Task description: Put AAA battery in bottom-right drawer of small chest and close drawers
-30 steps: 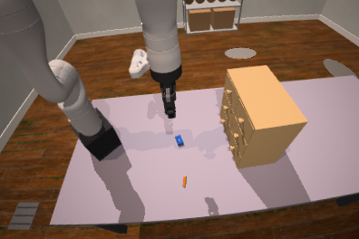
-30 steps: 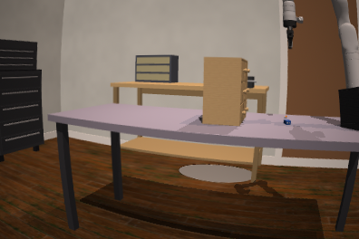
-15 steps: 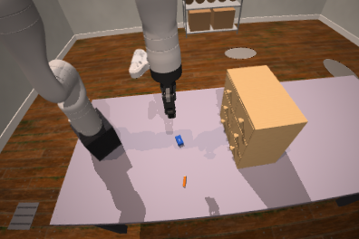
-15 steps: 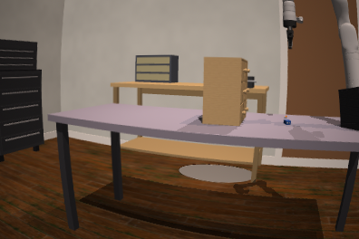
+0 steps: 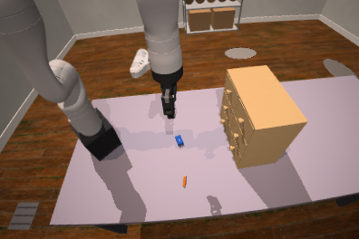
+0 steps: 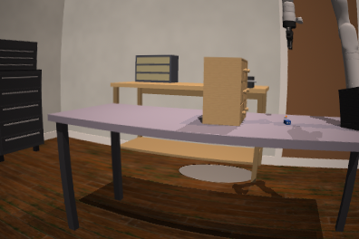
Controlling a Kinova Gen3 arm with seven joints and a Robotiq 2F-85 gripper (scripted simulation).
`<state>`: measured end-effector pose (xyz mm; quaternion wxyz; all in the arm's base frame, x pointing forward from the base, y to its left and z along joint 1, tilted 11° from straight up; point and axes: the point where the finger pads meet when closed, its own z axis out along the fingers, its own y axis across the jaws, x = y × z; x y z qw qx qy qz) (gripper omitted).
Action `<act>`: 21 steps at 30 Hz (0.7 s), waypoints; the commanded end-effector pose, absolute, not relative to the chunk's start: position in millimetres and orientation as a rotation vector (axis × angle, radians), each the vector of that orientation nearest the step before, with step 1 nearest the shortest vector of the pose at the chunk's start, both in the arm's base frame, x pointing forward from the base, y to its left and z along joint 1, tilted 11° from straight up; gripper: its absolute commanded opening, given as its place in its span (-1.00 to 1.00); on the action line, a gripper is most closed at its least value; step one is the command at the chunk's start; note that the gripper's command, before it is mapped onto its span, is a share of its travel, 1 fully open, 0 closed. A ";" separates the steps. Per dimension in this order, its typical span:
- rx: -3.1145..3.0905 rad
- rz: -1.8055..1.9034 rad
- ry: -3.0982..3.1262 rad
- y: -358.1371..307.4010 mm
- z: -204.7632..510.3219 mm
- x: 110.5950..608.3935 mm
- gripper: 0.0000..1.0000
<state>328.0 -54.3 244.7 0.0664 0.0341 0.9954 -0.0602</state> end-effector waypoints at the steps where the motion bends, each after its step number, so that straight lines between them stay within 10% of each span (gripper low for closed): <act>1: 0.132 -0.177 3.001 -54.0 243.5 328.9 1.00; 21: 0.675 -0.099 2.925 -50.0 226.2 340.7 1.00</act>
